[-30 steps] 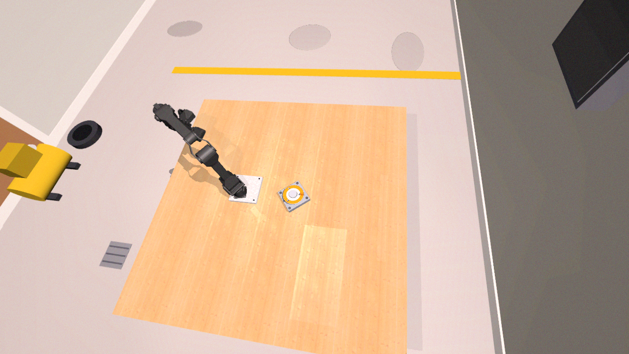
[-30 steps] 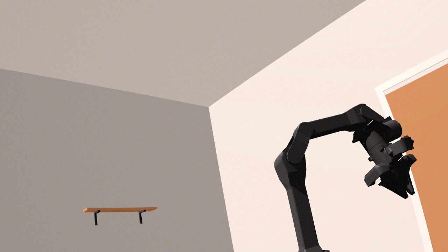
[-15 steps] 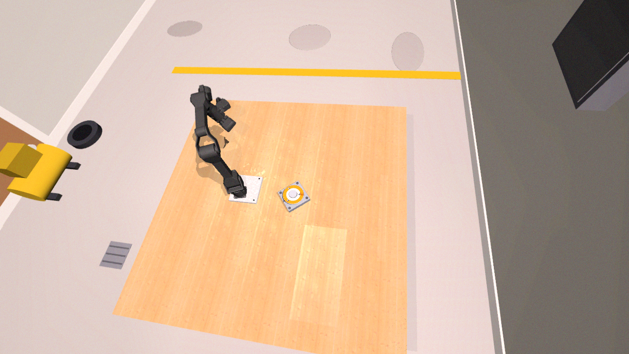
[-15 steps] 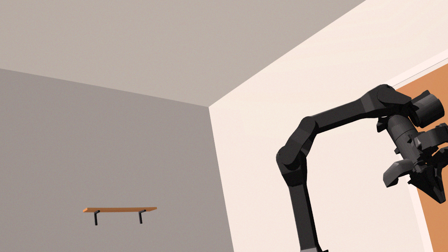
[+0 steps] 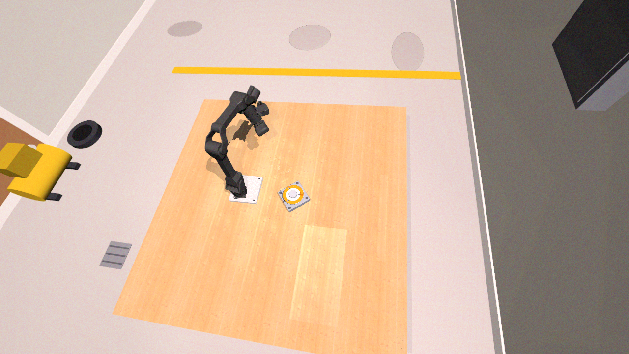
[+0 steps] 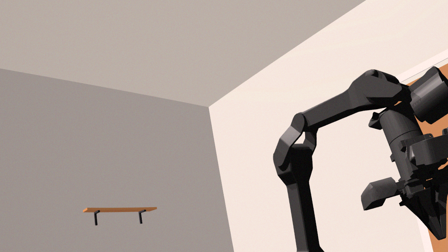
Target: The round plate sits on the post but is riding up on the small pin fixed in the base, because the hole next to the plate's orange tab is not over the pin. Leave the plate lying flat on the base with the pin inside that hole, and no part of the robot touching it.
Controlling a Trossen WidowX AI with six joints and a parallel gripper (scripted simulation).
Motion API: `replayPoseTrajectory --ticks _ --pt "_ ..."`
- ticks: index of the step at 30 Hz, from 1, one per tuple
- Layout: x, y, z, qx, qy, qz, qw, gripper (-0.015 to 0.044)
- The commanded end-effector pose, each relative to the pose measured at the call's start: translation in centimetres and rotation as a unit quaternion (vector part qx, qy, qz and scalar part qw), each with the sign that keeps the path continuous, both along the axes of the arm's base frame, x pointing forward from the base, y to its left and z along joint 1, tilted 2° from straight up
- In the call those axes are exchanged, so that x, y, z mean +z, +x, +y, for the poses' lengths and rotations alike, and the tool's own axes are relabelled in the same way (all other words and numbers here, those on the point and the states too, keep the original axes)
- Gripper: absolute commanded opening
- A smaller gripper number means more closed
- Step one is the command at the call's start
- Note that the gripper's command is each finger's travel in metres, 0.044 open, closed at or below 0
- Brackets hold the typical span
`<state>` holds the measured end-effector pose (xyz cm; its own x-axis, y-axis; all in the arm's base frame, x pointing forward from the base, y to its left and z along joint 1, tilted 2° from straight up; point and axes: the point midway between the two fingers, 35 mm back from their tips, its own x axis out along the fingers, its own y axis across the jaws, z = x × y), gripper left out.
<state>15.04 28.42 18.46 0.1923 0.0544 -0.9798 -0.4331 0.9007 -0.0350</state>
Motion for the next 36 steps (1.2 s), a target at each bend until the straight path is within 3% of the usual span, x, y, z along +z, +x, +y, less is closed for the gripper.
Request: replayPoseTrajectory --ticks 1,6,14,28,36 --pt "-0.8 3.4 -1.8 -0.030 -0.007 0.010 0.999 0.0000" --pt "-2.1 9.4 -6.6 -0.096 -0.015 0.023 0.995 0.0000" --pt "-3.5 15.1 -14.9 -0.195 -0.022 0.035 0.980 0.0000" --pt "-6.5 18.6 -30.3 -0.315 -0.006 0.073 0.946 0.0000" --pt "-7.8 18.6 -31.3 -0.322 -0.004 0.075 0.944 0.0000"
